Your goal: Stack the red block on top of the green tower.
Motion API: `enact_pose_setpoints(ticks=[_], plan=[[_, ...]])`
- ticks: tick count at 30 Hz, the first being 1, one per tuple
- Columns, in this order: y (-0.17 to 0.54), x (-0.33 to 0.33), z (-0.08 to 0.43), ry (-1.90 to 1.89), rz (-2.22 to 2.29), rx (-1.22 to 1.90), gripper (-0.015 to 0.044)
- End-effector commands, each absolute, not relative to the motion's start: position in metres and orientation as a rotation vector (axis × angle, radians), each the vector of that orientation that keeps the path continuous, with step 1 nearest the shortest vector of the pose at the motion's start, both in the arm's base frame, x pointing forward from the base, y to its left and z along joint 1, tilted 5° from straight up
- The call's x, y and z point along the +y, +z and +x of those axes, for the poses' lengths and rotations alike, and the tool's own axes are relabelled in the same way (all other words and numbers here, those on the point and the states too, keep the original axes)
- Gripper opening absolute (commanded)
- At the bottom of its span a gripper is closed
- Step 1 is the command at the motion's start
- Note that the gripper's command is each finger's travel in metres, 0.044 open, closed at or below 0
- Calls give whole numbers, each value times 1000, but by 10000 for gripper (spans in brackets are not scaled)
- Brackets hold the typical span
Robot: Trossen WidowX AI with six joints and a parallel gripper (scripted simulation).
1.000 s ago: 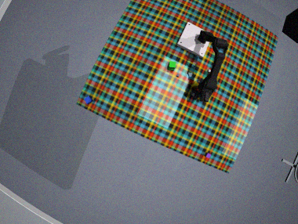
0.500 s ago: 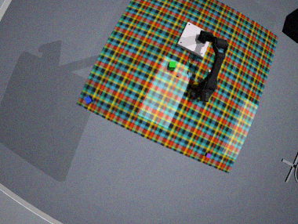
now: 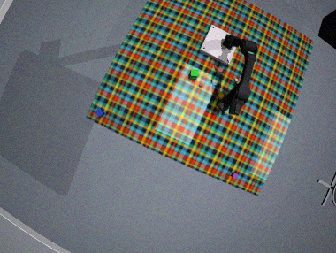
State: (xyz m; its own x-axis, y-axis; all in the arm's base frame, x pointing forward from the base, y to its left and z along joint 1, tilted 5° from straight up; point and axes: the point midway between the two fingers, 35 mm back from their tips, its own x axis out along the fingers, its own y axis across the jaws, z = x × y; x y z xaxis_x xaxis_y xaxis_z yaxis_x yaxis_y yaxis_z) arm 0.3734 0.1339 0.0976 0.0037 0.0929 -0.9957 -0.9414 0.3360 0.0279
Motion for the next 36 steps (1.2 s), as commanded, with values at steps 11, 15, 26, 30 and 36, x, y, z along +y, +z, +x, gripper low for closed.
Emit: enact_pose_setpoints(ticks=[11,15,26,30,36], plan=[[138,131,374,1001,-885,1287,0],[142,129,374,1000,-893,1286,0],[137,58,378,993,-901,1290,0],[135,32,376,992,-903,1293,0],[132,-7,369,990,-906,1296,0]])
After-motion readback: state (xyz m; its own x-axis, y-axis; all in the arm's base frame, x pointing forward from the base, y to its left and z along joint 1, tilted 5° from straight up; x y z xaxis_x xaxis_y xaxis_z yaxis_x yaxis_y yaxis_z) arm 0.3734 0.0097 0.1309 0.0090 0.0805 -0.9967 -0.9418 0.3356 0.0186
